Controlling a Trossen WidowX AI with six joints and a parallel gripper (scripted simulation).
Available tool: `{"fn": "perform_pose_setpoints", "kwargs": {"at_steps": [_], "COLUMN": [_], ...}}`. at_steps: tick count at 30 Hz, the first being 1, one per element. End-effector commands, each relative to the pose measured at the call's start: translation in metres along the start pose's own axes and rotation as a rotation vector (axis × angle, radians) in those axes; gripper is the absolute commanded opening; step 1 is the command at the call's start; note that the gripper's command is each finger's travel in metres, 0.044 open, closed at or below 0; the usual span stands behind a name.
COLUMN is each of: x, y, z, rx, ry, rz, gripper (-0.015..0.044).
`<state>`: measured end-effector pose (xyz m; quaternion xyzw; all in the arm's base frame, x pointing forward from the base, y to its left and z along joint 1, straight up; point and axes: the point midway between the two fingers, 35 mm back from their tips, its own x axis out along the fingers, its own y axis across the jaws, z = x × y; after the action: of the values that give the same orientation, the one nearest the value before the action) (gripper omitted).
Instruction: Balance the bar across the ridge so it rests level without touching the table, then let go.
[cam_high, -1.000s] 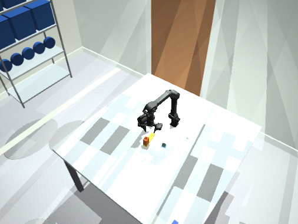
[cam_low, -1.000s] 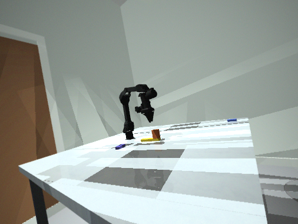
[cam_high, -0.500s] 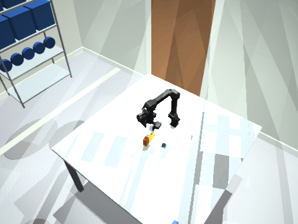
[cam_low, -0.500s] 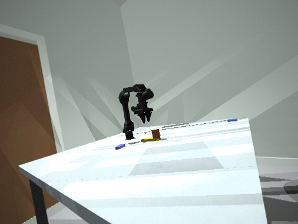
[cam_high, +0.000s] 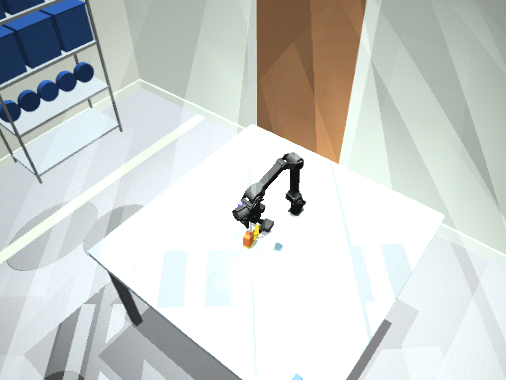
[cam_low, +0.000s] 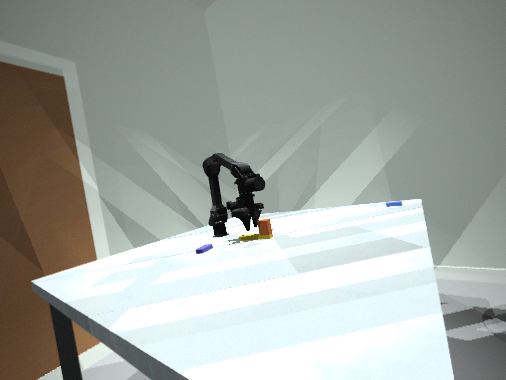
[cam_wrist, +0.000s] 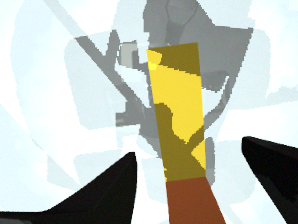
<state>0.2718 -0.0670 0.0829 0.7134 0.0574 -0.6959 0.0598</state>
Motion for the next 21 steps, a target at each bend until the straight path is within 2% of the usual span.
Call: {"fn": "perform_pose_setpoints", "kwargs": {"at_steps": [1, 21], "x": [0.01, 0.035], "y": [0.0, 0.0], "z": [0.001, 0.001], "rx": [0.004, 0.004], "ry": [0.002, 0.002], "rz": [0.006, 0.006], "gripper": [0.0315, 0.0315]}}
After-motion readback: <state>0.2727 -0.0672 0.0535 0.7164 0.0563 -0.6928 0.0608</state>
